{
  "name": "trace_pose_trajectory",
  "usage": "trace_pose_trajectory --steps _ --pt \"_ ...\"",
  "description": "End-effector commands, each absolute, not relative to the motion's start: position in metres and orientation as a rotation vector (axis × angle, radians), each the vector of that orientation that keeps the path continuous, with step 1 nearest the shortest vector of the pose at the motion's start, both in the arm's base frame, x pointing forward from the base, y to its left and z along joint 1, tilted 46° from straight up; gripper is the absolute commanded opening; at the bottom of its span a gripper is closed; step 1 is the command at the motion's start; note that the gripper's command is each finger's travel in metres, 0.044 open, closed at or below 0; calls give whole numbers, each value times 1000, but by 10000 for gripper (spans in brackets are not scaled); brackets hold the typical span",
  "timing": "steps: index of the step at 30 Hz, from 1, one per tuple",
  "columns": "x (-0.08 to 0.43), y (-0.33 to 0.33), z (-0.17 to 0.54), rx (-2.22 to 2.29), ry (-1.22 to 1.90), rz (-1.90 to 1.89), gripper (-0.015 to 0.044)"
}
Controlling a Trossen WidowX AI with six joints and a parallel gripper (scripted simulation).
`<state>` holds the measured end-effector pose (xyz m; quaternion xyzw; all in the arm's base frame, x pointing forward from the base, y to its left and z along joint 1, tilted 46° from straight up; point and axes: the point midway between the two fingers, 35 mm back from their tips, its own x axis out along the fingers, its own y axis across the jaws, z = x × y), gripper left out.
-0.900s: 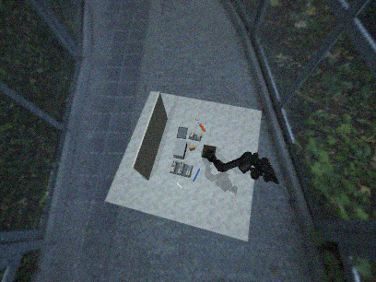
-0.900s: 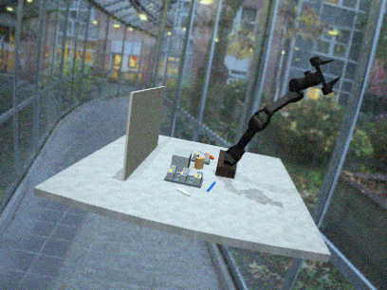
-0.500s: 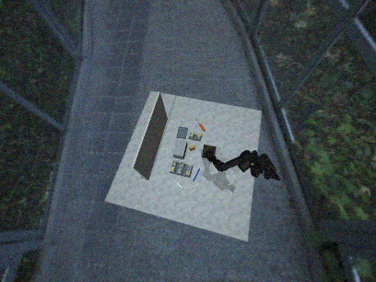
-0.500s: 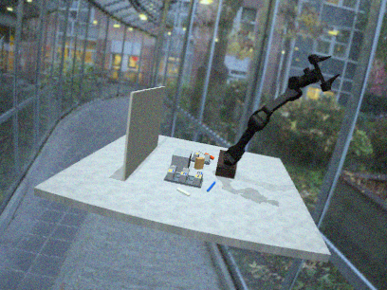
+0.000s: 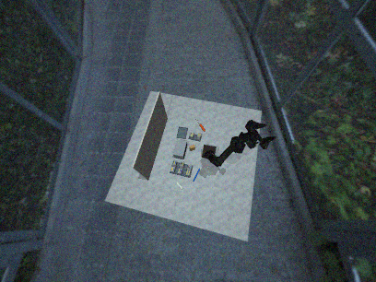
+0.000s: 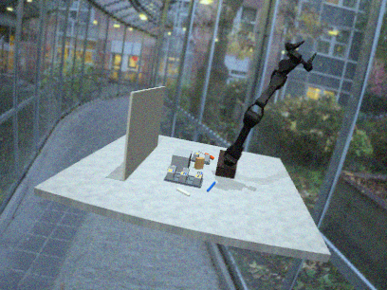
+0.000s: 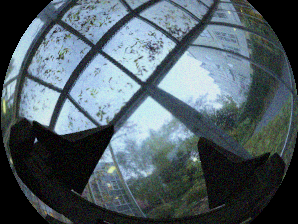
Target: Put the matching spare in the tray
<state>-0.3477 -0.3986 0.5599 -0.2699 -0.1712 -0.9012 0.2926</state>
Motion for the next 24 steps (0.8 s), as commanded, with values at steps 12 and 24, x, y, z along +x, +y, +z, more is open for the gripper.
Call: trace_pose_trajectory --steps 12,24 --pt "-199 -558 437 -246 39 -2001 440" --pt "-49 -600 342 -44 348 -1606 440"
